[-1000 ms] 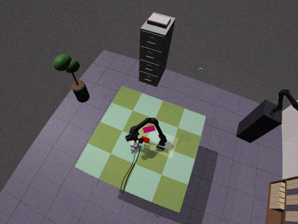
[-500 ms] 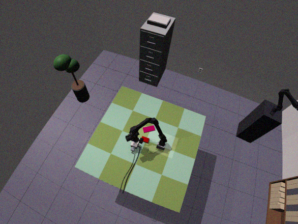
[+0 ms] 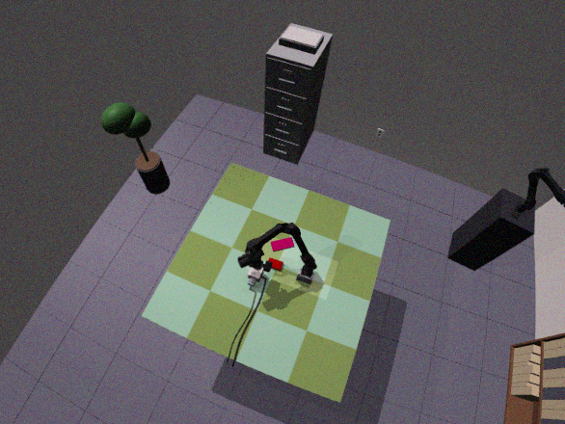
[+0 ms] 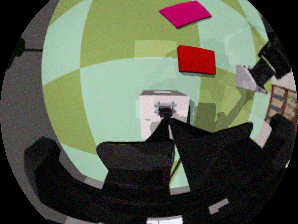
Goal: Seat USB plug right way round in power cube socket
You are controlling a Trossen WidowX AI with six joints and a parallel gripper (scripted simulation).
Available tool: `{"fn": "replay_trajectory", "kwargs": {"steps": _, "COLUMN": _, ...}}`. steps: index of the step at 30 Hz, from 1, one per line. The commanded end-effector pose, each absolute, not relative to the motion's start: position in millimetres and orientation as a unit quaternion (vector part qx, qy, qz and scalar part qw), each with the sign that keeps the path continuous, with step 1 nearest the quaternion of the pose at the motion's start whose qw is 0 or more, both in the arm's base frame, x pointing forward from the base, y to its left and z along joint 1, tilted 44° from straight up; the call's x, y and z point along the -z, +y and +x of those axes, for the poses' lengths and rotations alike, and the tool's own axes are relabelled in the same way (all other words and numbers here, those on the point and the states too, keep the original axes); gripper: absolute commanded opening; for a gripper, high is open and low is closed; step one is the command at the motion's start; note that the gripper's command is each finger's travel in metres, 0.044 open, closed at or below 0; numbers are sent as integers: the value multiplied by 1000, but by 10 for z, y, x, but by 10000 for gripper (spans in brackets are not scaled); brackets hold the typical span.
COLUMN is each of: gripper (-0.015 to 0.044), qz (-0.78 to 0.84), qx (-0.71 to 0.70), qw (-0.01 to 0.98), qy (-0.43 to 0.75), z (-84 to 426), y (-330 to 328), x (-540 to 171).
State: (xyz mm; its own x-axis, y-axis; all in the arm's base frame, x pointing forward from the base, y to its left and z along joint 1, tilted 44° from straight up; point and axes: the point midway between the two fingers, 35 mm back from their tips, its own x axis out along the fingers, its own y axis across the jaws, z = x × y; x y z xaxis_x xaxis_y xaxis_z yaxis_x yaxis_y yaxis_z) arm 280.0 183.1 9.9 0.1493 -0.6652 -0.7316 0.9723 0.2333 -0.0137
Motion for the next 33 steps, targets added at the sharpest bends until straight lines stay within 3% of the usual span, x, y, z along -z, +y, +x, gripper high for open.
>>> {"fn": "replay_trajectory", "kwargs": {"steps": 1, "gripper": 0, "qz": 242, "qx": 570, "qw": 718, "qy": 317, "z": 2800, "y": 1831, "x": -99}}
{"fn": "replay_trajectory", "kwargs": {"steps": 33, "gripper": 0, "qz": 242, "qx": 570, "qw": 718, "qy": 318, "z": 2768, "y": 1972, "x": -251}}
